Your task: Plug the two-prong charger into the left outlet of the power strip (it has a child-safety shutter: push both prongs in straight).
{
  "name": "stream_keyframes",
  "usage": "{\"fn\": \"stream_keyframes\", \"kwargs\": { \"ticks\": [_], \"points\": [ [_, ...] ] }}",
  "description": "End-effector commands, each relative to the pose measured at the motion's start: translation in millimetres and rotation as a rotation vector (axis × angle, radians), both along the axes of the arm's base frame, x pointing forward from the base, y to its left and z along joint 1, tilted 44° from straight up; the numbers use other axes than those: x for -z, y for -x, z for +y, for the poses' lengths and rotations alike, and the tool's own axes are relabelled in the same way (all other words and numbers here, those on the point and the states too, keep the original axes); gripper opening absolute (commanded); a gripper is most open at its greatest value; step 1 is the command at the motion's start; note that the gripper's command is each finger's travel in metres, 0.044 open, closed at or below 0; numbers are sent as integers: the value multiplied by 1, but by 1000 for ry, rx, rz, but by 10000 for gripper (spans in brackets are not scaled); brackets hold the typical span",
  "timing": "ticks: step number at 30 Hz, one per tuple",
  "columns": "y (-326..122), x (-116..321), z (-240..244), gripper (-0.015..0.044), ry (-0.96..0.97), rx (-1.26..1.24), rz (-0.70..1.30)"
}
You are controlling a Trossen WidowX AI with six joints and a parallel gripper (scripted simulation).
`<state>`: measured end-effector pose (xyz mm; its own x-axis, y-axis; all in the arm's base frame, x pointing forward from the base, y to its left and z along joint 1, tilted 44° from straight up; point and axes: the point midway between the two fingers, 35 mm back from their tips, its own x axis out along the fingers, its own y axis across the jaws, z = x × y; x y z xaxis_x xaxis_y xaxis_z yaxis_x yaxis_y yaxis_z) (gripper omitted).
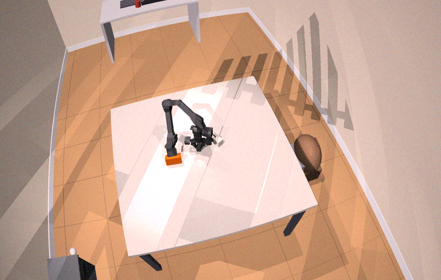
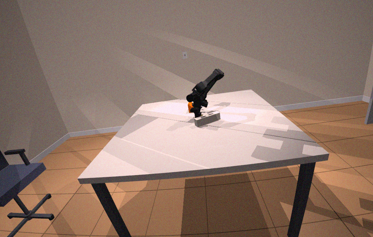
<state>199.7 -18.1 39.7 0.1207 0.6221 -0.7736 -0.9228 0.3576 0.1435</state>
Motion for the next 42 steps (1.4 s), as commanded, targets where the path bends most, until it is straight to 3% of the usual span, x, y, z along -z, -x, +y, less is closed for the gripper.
{"fn": "stream_keyframes", "kwargs": {
  "ticks": [1, 14, 42],
  "points": [
    [0, -7, -9, 0, 7, 3, -5],
    [8, -39, -36, 0, 3, 5, -3],
    [7, -37, -12, 0, -42, 218, 187]
  ]
}}
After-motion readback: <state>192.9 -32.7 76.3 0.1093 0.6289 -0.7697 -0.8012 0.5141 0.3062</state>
